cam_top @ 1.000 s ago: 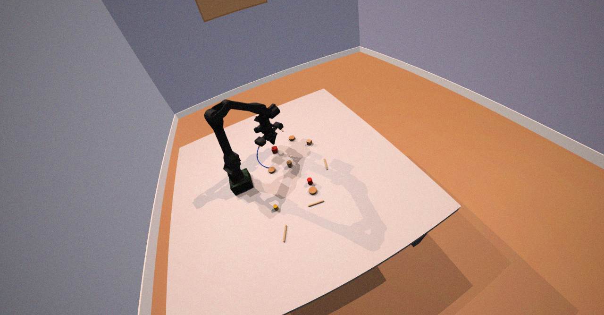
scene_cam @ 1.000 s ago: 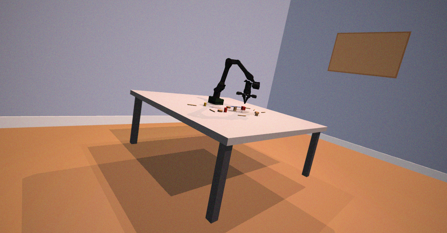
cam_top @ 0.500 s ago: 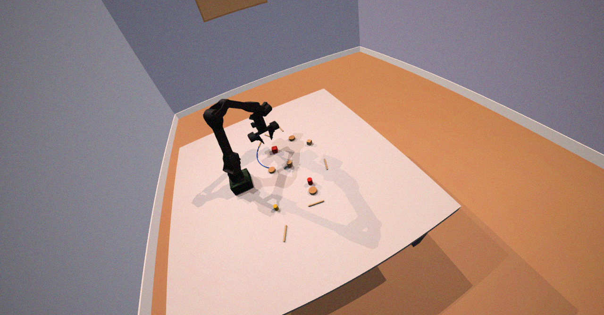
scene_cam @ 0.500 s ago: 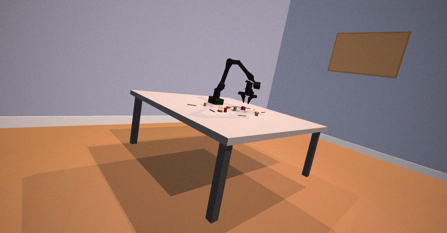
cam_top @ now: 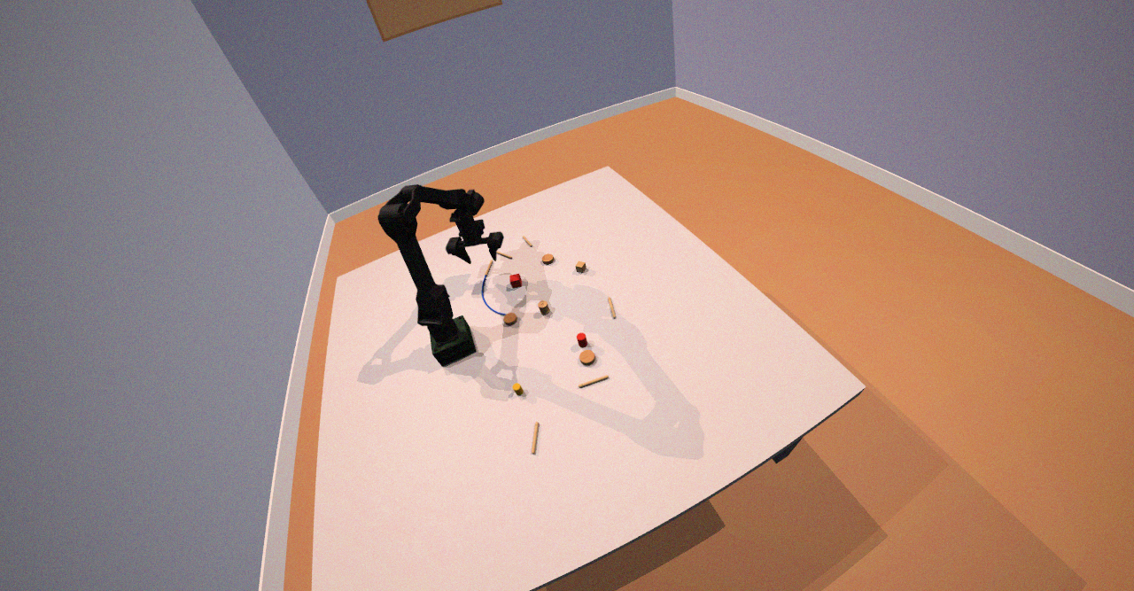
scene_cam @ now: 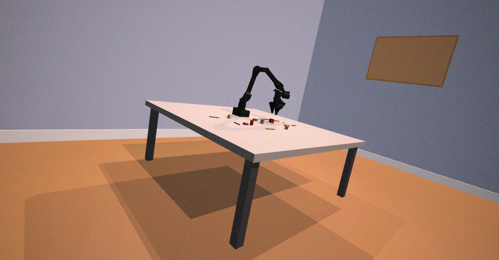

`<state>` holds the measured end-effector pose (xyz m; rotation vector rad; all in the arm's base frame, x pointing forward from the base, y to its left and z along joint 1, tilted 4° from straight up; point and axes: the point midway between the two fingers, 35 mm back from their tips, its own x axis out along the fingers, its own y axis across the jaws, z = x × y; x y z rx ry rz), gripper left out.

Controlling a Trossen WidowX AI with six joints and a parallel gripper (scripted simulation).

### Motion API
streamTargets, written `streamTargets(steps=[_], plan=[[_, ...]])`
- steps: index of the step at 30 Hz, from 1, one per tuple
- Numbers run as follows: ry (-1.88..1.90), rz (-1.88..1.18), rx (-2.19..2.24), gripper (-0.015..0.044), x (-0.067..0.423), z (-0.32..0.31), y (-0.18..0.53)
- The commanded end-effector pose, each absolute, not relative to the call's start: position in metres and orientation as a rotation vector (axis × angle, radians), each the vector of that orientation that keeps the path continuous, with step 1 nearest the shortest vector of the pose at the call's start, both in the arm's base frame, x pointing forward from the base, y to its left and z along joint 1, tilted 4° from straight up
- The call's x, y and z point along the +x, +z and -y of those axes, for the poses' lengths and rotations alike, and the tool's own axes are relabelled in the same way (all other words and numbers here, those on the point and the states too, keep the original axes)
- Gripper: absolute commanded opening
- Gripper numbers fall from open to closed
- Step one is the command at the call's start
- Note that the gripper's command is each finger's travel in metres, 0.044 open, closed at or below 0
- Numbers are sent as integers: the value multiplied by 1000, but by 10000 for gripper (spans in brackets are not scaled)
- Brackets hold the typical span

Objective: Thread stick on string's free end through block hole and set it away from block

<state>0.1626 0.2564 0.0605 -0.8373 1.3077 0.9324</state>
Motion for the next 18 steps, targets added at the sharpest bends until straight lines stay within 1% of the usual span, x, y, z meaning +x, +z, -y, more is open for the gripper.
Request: streamTargets(steps=[1, 5, 17, 18], plan=[[865, -1336, -781, 440, 156, -261, 61], [865, -1336, -781, 440, 156, -261, 61], [865, -1336, -781, 125, 156, -261, 61], [865, -1336, -781, 125, 156, -261, 61]])
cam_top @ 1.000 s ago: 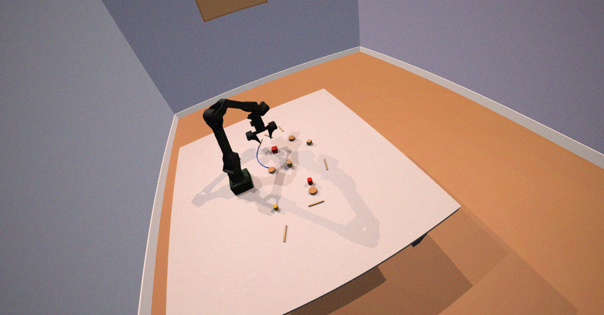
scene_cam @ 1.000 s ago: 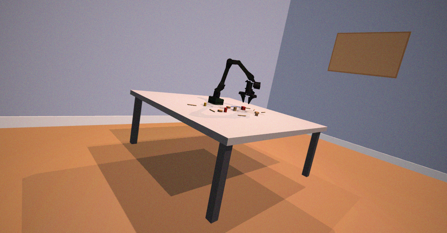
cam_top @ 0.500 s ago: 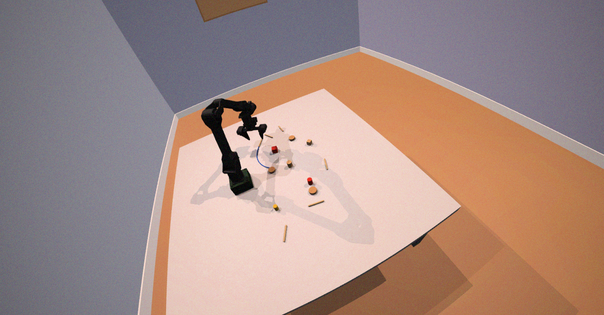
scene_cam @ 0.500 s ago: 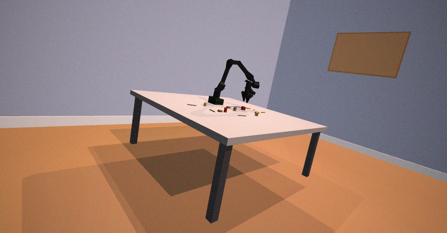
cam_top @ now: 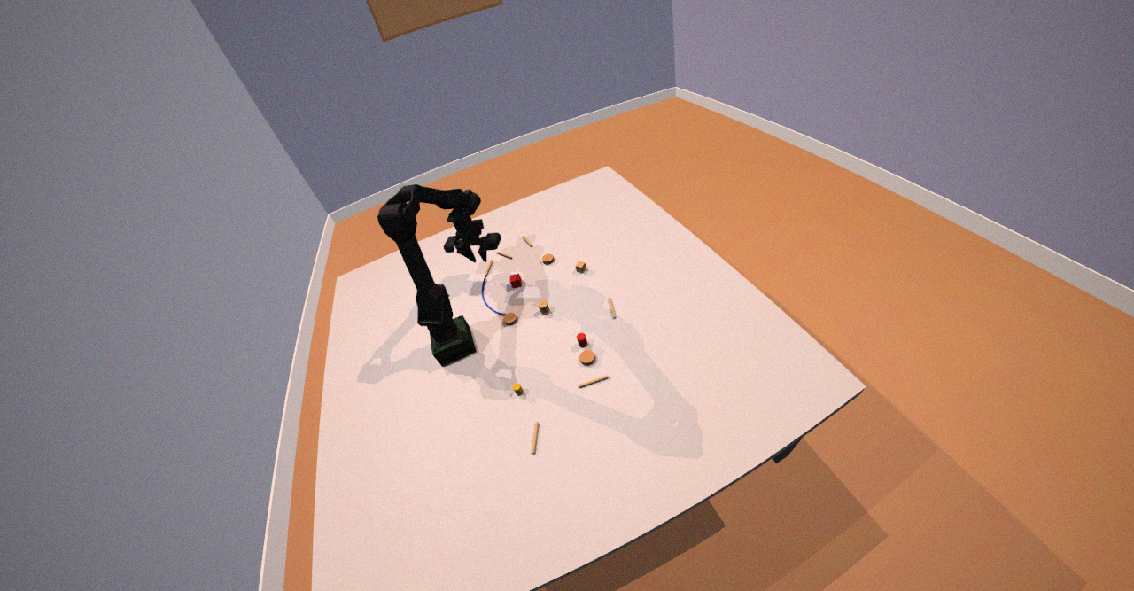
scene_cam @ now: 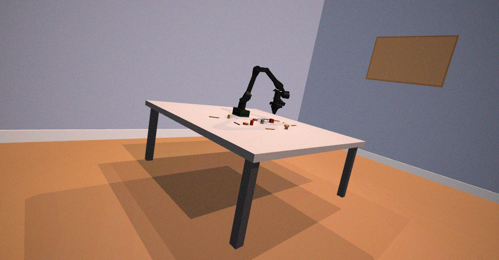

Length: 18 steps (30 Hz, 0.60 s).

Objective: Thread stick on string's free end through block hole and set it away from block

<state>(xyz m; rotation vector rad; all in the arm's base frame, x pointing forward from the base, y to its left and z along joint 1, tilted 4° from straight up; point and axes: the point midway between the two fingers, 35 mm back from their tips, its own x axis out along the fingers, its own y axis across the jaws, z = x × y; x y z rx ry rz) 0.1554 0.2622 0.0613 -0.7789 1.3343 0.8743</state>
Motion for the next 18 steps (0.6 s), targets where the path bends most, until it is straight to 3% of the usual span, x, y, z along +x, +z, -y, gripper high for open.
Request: streamTargets(steps=[1, 18], plan=[[865, -1336, -781, 125, 156, -261, 61], [865, -1336, -781, 125, 157, -263, 47]])
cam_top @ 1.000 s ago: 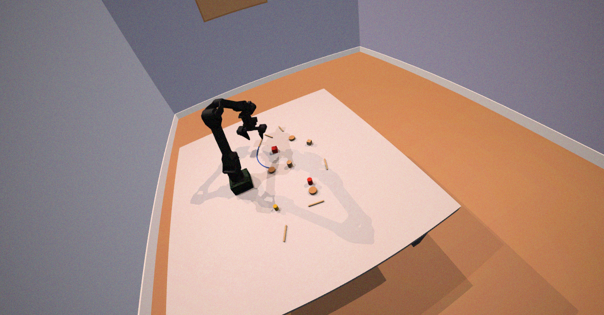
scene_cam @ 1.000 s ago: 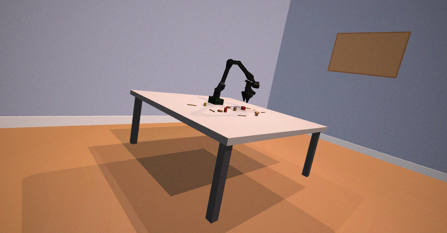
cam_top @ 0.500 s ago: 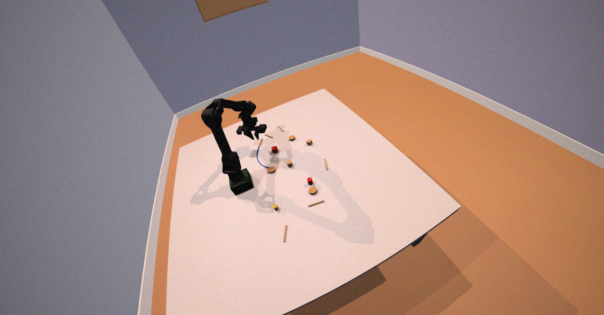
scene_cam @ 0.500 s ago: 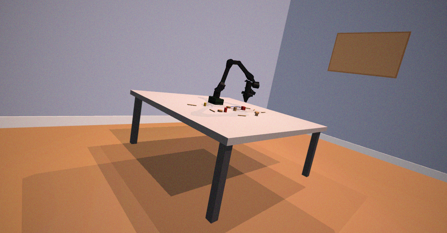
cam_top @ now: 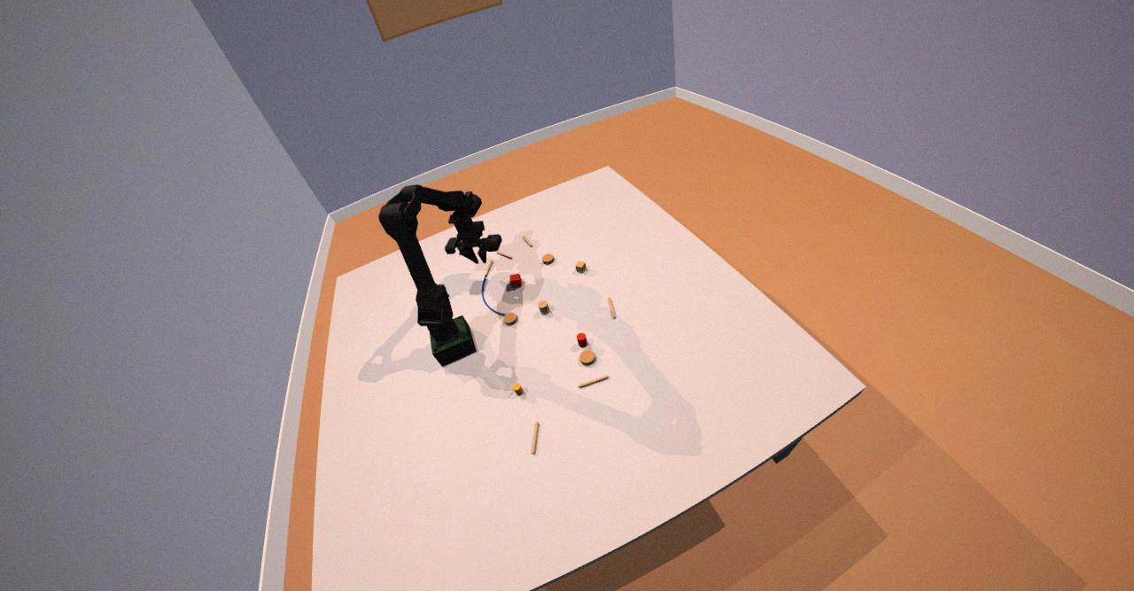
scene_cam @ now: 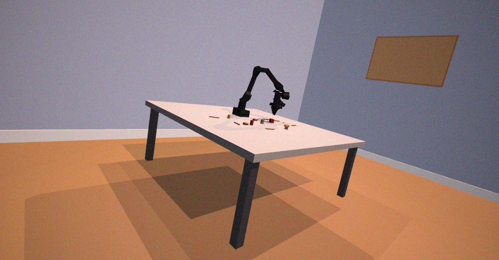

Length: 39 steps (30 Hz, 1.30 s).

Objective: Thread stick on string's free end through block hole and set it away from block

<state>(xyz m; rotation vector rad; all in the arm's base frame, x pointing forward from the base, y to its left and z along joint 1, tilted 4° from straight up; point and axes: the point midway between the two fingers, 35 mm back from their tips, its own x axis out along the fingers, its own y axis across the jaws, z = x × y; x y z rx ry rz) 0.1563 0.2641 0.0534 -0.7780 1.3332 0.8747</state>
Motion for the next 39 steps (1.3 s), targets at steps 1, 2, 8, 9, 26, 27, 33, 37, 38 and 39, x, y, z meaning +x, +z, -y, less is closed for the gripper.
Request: streamTargets(steps=[1, 2, 8, 9, 26, 27, 33, 37, 38, 39], plan=[[865, -1336, -781, 125, 157, -264, 46], [865, -1336, -781, 125, 157, -264, 44], [865, -1336, -781, 125, 158, -265, 34], [865, -1336, -781, 125, 158, -265, 33], [865, -1336, -781, 125, 158, -266, 5], [865, -1336, -781, 125, 158, -266, 3], [865, -1336, -781, 125, 158, -266, 1], [873, -1338, -781, 20, 157, -266, 2], [873, -1338, -781, 0, 157, -266, 2], [873, -1338, -781, 0, 157, -266, 2]])
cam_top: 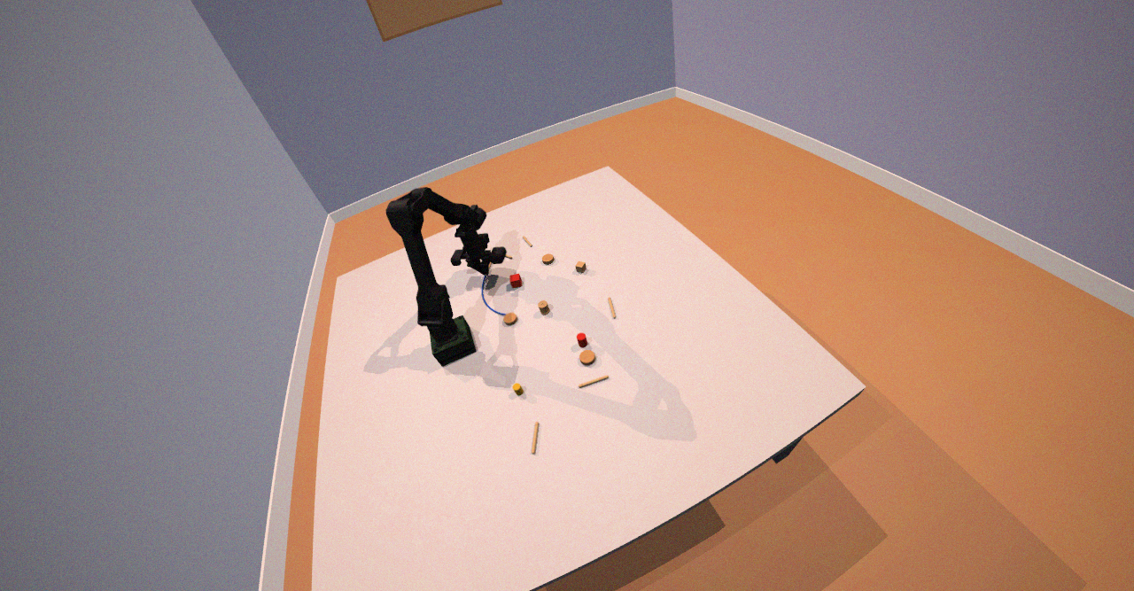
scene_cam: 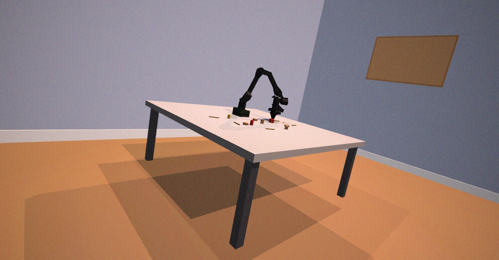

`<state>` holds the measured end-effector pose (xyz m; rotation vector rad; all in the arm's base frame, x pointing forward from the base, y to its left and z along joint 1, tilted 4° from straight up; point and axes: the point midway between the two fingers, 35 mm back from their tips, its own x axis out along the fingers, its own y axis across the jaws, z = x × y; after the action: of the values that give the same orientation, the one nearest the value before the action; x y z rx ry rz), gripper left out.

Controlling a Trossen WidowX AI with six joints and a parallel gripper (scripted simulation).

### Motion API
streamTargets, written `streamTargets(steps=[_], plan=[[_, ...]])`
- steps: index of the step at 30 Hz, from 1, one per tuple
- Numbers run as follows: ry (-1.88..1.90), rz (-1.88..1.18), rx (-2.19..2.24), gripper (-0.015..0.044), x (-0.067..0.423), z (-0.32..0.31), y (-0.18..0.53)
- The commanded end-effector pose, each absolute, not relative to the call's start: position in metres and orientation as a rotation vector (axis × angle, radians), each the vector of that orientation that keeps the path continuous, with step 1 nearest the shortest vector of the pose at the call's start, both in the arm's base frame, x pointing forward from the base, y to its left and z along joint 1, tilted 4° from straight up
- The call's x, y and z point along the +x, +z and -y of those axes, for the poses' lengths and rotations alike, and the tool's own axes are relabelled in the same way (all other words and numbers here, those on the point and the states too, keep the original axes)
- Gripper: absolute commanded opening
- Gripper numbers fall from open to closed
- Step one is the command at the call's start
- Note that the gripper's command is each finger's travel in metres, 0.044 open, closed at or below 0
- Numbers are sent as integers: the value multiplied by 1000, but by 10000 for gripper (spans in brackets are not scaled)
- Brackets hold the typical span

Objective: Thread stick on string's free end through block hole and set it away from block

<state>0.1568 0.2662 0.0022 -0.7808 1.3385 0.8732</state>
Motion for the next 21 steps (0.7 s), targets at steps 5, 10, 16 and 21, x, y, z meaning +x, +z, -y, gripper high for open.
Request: streamTargets(steps=[5, 10, 16, 21], plan=[[873, -1338, -781, 0, 157, -266, 2], [873, -1338, -781, 0, 157, -266, 4], [873, -1338, -781, 0, 157, -266, 12], [873, -1338, -781, 0, 157, -266, 18]])
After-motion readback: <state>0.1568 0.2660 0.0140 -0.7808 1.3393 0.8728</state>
